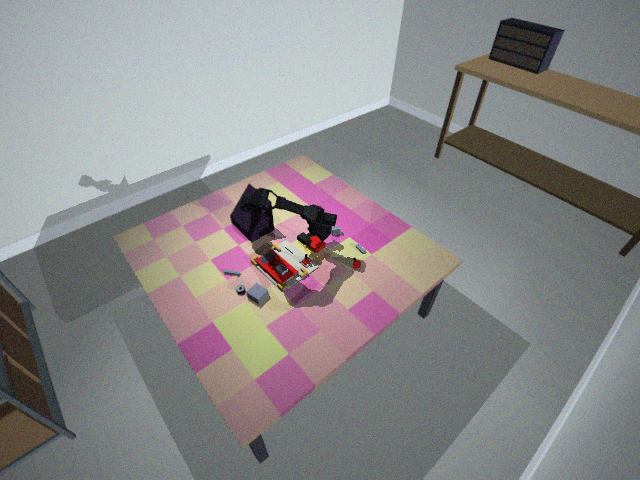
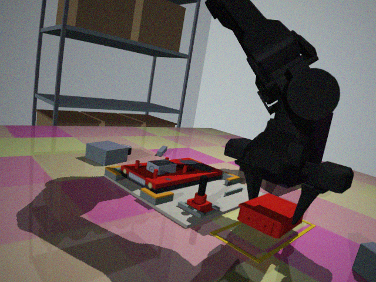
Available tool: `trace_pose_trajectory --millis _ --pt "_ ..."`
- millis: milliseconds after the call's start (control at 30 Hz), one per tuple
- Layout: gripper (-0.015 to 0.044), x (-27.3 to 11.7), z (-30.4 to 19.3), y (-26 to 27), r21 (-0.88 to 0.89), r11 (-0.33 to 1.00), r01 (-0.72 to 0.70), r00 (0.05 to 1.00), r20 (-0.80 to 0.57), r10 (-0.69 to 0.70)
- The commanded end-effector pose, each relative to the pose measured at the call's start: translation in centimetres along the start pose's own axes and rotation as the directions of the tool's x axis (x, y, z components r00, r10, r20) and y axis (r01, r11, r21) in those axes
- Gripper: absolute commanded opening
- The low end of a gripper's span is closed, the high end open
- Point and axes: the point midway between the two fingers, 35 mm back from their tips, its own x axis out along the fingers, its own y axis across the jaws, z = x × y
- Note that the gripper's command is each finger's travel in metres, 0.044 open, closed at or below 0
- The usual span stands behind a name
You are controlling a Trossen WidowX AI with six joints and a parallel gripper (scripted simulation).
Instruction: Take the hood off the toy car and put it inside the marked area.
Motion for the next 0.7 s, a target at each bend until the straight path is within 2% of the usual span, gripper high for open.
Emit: trace_pose_trajectory --millis 0,667 --pt "0.0 0.34 -0.09 0.0 -0.007 1.0 0.005 1.0 -0.001 -0.005" --pt "0.0 1.33 -0.12 -0.03 -0.007 1.0 0.006 1.0 -0.001 -0.006"
